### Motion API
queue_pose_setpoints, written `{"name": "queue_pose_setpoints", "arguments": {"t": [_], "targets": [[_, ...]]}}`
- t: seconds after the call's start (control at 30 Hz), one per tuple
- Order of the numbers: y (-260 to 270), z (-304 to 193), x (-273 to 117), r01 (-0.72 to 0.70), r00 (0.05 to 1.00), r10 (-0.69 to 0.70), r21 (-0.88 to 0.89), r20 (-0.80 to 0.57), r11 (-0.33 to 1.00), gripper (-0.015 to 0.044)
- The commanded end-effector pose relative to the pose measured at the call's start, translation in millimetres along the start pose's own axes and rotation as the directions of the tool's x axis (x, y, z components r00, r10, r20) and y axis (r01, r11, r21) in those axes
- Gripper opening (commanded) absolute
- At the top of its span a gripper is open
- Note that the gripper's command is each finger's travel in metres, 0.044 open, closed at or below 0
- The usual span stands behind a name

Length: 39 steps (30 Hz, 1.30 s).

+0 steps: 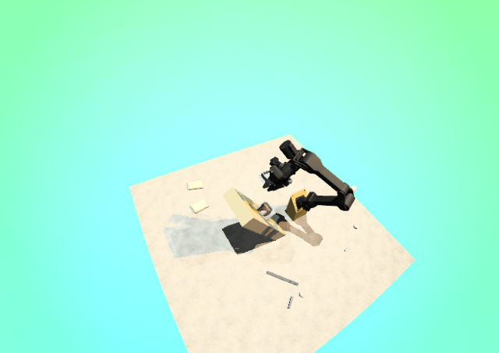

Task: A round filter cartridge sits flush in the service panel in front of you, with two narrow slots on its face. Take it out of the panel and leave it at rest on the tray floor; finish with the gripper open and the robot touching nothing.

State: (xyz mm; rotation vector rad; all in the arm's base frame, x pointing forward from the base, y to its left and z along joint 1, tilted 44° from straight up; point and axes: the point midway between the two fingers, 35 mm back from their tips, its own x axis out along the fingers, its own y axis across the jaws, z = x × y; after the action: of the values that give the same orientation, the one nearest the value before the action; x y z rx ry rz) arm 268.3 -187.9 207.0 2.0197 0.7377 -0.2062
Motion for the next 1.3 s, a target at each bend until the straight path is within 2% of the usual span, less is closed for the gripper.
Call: {"name": "queue_pose_setpoints", "arguments": {"t": [0.0, 0.07, 0.2, 0.33, 0.47, 0.57, 1.27], "targets": [[-4.0, 0.3, 0.8, 0.032, 0.999, -0.033, -0.102, -0.008, 0.994, 0.0361], [-16.8, -1.4, 7.3, 0.075, 0.997, -0.081, -0.260, -0.014, 0.963, 0.0309], [-42.9, -6.5, 18.4, 0.133, 0.983, -0.180, -0.555, -0.031, 0.821, 0.0305], [-69.6, -13.4, 27.0, 0.128, 0.958, -0.280, -0.795, -0.055, 0.593, 0.0305], [-96.4, -22.0, 32.9, 0.044, 0.921, -0.379, -0.947, -0.085, 0.319, 0.0305], [-105.3, -25.2, 34.2, -0.004, 0.906, -0.412, -0.976, -0.096, 0.218, 0.0305], [-108.7, -25.6, 41.0, -0.009, 0.905, -0.415, -0.979, -0.095, 0.205, 0.0305]]}}
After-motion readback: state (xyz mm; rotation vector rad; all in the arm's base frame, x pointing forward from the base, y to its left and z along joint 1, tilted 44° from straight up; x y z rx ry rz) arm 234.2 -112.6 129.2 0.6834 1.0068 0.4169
